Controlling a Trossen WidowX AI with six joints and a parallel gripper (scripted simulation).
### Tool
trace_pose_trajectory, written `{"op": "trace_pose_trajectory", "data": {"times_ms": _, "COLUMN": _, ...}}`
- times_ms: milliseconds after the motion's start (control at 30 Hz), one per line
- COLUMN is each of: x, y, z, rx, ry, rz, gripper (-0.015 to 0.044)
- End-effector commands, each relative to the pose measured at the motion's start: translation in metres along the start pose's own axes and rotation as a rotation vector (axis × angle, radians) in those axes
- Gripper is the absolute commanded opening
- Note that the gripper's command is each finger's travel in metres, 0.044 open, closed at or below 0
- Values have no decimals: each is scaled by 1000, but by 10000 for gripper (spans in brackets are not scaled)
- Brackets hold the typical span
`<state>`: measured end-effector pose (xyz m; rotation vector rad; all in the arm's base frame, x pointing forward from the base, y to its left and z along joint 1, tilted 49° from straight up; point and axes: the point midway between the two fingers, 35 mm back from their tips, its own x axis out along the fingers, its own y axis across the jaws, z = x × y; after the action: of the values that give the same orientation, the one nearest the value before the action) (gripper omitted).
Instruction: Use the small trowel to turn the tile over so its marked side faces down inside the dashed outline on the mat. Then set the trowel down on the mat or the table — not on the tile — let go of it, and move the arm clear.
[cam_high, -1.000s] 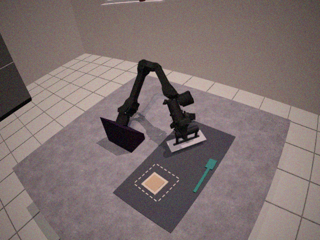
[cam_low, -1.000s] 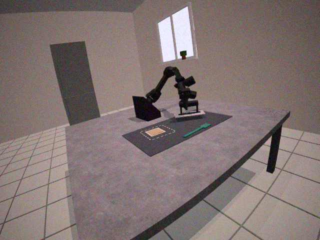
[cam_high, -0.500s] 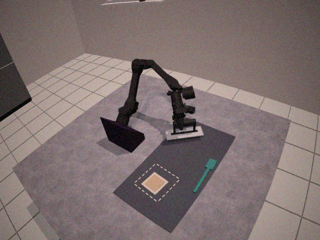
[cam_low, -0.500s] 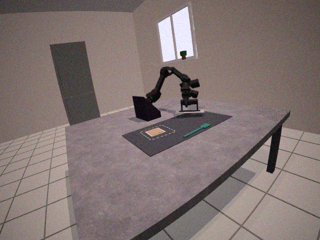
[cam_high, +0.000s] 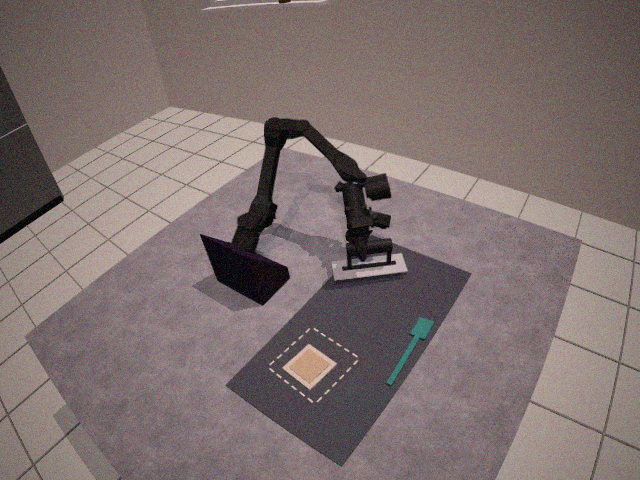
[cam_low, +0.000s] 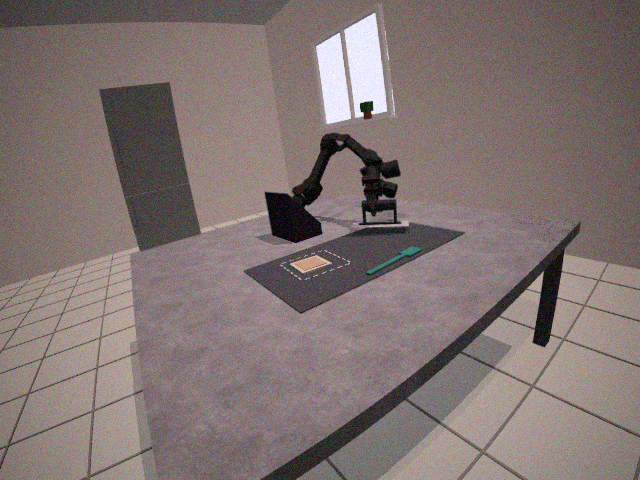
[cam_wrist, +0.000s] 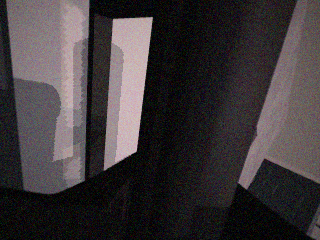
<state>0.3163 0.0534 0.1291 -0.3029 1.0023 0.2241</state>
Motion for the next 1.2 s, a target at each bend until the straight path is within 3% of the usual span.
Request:
{"op": "trace_pose_trajectory", "data": {"times_ms": 0, "x": 4, "y": 2, "z": 1, "rx": 12, "ry": 0, "rz": -12, "gripper": 0}}
{"op": "trace_pose_trajectory", "data": {"times_ms": 533, "x": 19, "y": 19, "z": 2, "rx": 22, "ry": 5, "rz": 1, "gripper": 0}}
{"op": "trace_pose_trajectory", "data": {"times_ms": 900, "x": 19, "y": 19, "z": 2, "rx": 22, "ry": 5, "rz": 1, "gripper": 289}}
{"op": "trace_pose_trajectory", "data": {"times_ms": 1167, "x": 19, "y": 19, "z": 2, "rx": 22, "ry": 5, "rz": 1, "gripper": 300}}
